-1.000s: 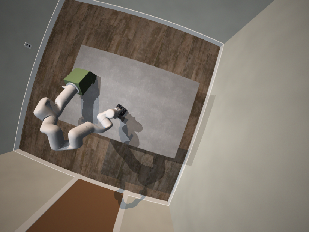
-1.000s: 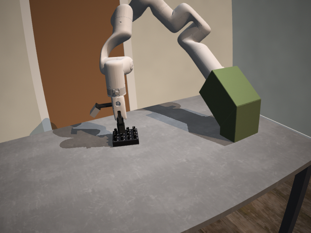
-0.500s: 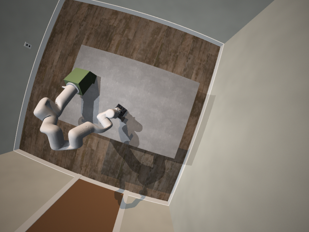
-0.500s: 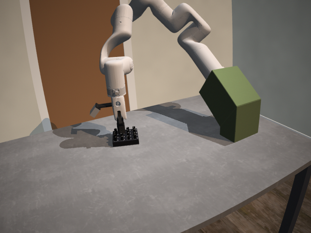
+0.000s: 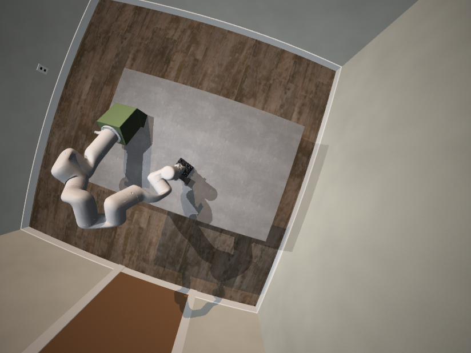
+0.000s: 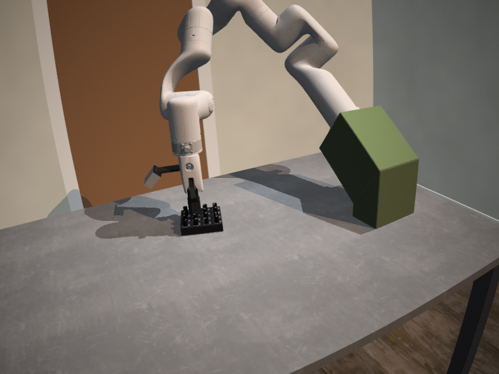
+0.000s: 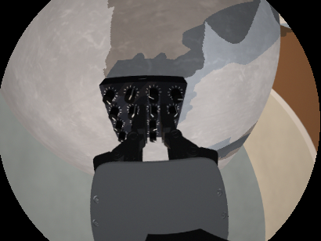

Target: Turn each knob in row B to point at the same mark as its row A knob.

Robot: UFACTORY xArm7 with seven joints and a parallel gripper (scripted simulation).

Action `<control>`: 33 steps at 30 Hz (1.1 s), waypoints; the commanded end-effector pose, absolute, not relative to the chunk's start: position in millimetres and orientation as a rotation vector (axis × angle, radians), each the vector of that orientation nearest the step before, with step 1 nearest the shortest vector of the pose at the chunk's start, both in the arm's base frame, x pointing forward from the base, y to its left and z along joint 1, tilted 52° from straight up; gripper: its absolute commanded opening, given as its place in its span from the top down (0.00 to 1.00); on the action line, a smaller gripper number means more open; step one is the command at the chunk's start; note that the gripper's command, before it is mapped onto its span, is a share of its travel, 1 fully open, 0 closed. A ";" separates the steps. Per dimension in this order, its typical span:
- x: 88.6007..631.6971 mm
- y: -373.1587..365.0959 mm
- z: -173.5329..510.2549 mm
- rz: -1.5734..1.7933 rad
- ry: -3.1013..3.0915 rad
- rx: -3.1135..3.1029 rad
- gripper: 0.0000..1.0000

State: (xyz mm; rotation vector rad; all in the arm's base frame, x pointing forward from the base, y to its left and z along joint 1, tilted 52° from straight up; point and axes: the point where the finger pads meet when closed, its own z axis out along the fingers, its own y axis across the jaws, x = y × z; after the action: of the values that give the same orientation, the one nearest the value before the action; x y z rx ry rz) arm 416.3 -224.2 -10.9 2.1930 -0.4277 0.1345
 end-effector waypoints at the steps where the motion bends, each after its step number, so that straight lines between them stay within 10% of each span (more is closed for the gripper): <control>1: 417.9 -222.5 -10.6 0.138 -0.425 2.195 0.81; 33: 419.8 -194.2 11.4 0.138 -0.425 2.195 0.81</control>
State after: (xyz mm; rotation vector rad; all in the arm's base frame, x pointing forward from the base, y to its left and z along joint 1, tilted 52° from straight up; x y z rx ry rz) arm 418.2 -196.0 11.1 2.1928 -0.4279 0.1342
